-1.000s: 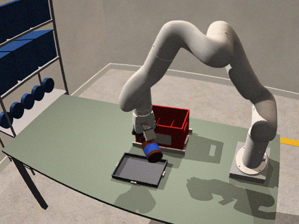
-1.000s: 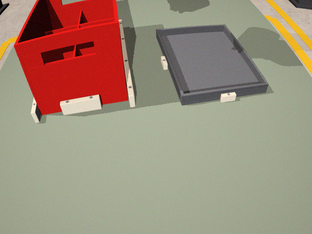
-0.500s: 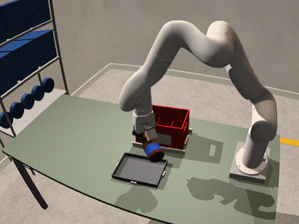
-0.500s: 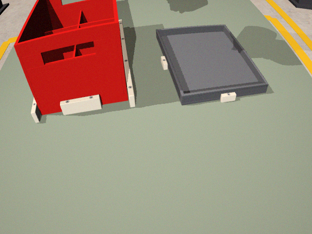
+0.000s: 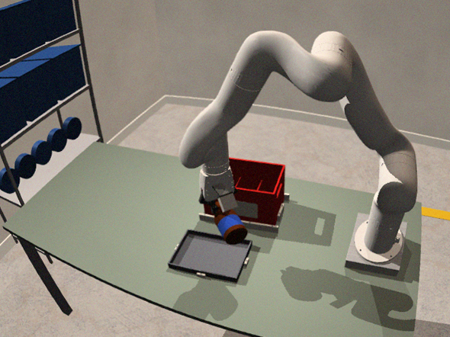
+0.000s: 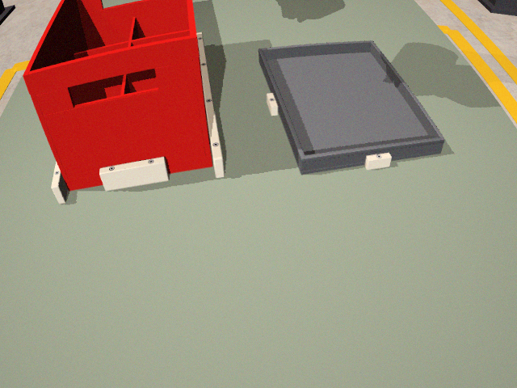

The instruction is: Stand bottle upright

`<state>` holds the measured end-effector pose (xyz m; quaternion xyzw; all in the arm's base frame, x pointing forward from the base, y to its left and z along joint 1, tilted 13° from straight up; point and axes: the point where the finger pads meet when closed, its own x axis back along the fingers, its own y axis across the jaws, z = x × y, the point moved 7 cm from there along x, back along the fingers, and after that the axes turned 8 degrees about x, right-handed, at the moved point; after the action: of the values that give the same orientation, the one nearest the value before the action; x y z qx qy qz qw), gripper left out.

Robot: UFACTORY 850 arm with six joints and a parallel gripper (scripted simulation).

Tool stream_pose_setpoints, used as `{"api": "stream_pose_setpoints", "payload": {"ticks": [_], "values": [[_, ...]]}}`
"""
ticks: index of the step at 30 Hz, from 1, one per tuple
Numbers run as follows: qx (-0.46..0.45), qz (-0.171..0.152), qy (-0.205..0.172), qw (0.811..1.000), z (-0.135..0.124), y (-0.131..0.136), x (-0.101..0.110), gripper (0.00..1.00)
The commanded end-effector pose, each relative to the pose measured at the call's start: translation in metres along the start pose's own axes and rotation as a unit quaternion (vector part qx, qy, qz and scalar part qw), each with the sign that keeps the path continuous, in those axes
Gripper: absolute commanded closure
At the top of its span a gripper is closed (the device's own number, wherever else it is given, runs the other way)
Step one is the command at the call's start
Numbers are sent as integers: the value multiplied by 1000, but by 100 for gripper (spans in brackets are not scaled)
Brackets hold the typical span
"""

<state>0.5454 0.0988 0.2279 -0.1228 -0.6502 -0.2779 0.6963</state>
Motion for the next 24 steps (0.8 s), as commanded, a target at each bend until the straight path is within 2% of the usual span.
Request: {"api": "stream_pose_setpoints", "payload": {"ticks": [1,24], "values": [[0,1,-6,1000,0,0,1,100],[-1,11,-71,997,10,2,1,100]]}}
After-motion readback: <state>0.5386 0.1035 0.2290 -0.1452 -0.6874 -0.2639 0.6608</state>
